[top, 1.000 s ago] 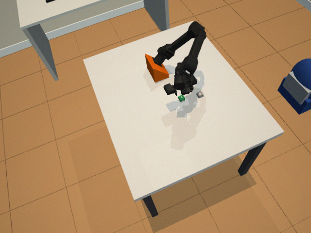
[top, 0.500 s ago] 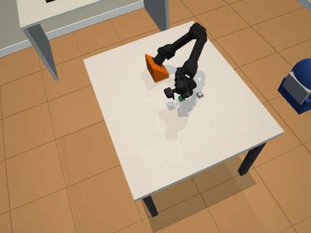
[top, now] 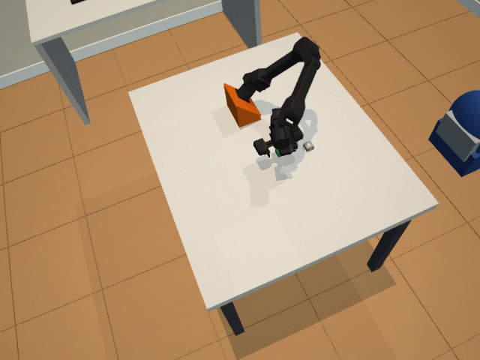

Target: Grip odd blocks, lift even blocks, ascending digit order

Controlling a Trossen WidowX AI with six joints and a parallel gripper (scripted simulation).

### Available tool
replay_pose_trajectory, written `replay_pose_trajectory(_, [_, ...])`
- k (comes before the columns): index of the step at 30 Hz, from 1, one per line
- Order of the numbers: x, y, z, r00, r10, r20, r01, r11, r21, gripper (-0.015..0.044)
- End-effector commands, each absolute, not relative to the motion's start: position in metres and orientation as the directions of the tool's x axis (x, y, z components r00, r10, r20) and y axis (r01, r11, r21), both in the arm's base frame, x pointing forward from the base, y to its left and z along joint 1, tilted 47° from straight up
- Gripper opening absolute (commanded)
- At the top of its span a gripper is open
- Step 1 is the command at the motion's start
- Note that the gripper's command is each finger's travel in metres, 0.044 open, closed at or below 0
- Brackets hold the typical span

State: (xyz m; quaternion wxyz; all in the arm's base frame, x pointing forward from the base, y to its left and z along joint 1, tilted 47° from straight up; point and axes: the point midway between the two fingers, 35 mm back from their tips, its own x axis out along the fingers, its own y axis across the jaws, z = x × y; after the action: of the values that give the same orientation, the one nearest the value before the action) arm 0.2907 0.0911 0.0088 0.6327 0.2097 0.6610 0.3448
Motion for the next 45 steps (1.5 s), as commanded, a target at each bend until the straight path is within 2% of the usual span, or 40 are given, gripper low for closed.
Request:
replay_pose_trajectory(1, [0.2885,0.0939,0.0069,-0.116,0.717,-0.688,-0.151,0.672,0.725,0.0348])
replay_pose_trajectory(10, [0.2885,0.0939,0.0069,-0.116,0.717,-0.688,-0.151,0.672,0.725,0.012])
replay_pose_trajectory(45, [0.2896,0.0879,0.0125,-0.116,0.716,-0.688,-0.151,0.672,0.725,0.012])
